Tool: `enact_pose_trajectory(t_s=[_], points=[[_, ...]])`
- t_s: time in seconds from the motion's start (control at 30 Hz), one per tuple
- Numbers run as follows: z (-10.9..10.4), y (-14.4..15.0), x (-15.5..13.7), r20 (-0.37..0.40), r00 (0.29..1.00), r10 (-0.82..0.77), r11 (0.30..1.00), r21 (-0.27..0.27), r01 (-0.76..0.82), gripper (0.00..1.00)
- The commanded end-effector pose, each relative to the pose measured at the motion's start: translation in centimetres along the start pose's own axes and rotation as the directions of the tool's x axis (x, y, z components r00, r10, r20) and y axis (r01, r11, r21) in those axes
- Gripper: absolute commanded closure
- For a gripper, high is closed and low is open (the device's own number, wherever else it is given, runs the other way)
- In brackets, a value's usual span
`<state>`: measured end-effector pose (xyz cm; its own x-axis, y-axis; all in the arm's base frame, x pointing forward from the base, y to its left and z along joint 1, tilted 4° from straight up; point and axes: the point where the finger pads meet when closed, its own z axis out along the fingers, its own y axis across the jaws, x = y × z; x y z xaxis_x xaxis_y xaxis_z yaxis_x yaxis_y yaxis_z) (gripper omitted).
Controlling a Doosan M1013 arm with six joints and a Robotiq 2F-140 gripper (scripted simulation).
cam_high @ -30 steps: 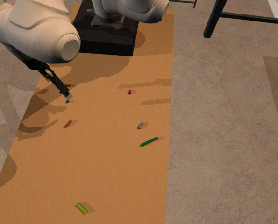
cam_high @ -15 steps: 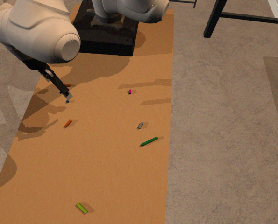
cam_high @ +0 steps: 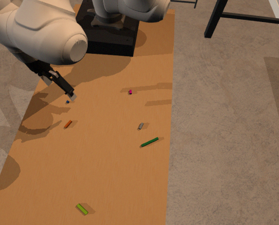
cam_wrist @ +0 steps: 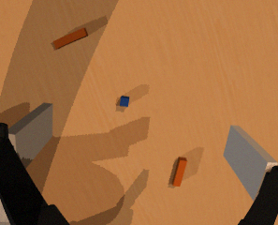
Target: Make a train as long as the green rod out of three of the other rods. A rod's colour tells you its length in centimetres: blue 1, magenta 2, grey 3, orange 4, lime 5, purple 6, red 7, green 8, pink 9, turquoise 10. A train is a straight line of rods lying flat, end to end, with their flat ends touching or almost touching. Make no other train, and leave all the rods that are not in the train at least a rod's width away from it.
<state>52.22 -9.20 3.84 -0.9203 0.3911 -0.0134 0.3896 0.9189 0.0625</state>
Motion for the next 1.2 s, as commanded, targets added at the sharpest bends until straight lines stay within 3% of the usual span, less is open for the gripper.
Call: enact_pose_trajectory(t_s=[0.0,0.2,0.4,0.47,0.5,0.67,0.97,1.03,1.07,1.17], points=[[-0.1,1.6,-0.5,-0.002,0.986,-0.167,0.986,-0.001,0.167,0.00],[0.0,4.1,-0.6,-0.002,0.921,-0.390,0.921,-0.001,0.390,0.00],[0.2,6.6,-0.7,-0.002,0.806,-0.593,0.806,-0.001,0.593,0.00],[0.2,6.6,-0.7,-0.002,0.806,-0.593,0.806,-0.001,0.593,0.00],[0.2,7.6,-0.7,-0.002,0.747,-0.665,0.747,-0.001,0.665,0.00],[0.3,9.7,-0.6,-0.002,0.608,-0.794,0.608,-0.001,0.794,0.00],[0.6,13.6,-0.2,-0.002,0.298,-0.954,0.298,-0.002,0.954,0.00],[0.6,13.6,-0.2,-0.002,0.298,-0.954,0.298,-0.002,0.954,0.00],[0.6,14.6,0.0,-0.002,0.208,-0.978,0.208,-0.002,0.978,0.00],[0.7,15.9,0.2,-0.002,0.098,-0.995,0.098,-0.002,0.995,0.00]])
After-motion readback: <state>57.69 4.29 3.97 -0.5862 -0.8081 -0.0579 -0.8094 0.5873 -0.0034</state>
